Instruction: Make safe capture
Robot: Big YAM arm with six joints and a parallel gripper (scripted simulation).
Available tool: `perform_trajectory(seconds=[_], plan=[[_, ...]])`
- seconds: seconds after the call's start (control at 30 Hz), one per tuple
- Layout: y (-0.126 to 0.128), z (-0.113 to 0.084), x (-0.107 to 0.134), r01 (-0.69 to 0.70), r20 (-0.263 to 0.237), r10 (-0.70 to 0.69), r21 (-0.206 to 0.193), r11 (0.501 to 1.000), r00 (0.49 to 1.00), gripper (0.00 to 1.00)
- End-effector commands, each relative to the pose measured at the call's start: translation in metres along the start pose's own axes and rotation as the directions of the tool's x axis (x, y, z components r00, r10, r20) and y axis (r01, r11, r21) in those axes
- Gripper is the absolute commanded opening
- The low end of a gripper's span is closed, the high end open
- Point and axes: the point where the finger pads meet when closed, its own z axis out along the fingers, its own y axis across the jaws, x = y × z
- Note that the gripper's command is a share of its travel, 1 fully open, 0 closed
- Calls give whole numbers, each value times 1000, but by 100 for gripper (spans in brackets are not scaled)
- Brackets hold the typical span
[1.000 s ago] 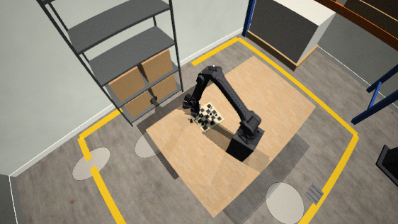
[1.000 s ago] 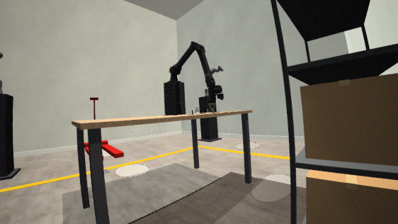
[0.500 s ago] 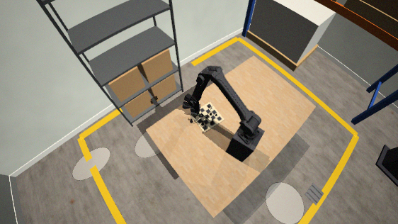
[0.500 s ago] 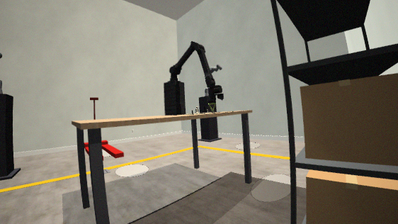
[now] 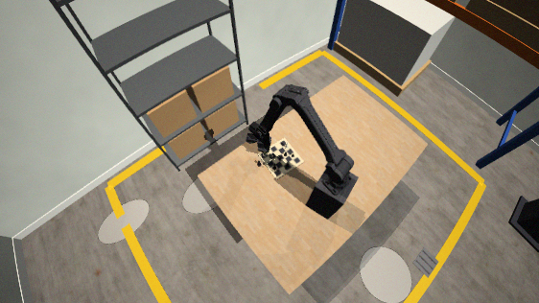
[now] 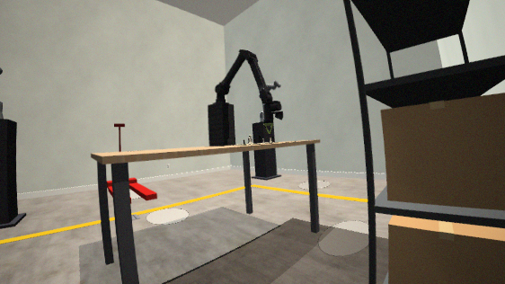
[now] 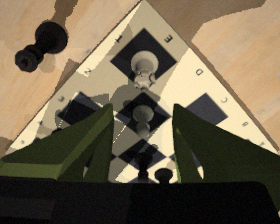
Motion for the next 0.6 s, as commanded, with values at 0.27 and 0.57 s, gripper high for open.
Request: perform_trajectory(seconds=[0.27,0.57], plan=[[-5,-52,-10,14,21,-14,12,1000,1000,36],[-2,-43,-5,14,7,-14,3,1000,1000,100]])
